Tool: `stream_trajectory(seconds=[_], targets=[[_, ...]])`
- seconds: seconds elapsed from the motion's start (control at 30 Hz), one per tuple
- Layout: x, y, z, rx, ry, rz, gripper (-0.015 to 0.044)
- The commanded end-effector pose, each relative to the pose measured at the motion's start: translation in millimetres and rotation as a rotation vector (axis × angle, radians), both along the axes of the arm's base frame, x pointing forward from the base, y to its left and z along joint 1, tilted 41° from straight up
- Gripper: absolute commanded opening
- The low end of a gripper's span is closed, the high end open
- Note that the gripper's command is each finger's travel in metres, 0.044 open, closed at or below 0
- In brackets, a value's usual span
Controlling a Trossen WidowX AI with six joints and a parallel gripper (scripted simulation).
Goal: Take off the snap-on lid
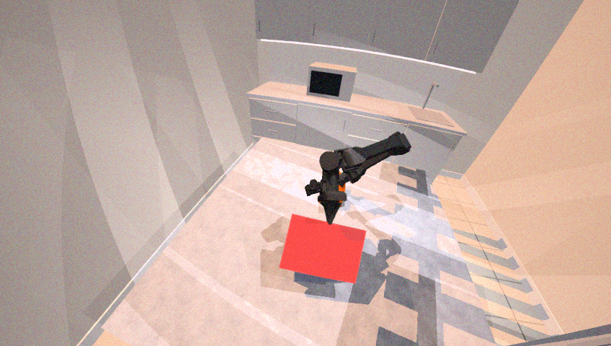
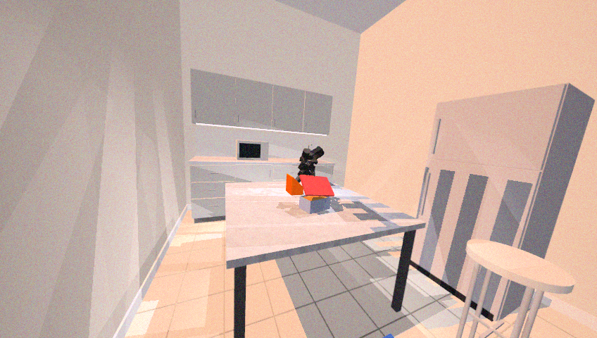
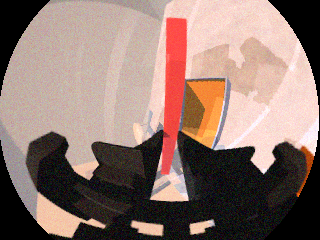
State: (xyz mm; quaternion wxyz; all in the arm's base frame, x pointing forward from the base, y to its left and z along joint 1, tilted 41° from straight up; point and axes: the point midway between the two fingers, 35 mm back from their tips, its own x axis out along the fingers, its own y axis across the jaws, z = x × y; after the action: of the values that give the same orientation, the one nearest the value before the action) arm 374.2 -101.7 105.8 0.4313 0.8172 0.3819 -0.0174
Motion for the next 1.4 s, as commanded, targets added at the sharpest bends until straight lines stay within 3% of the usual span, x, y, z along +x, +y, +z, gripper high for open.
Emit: stream_trajectory(seconds=[0.0, 1.37], targets=[[-1.9, 3.8, 1.9, 0.0, -0.009, 0.003, 0.0], [-33.9, 61.4, 50.5, 0.004, -0.006, 0.003, 0.0]])
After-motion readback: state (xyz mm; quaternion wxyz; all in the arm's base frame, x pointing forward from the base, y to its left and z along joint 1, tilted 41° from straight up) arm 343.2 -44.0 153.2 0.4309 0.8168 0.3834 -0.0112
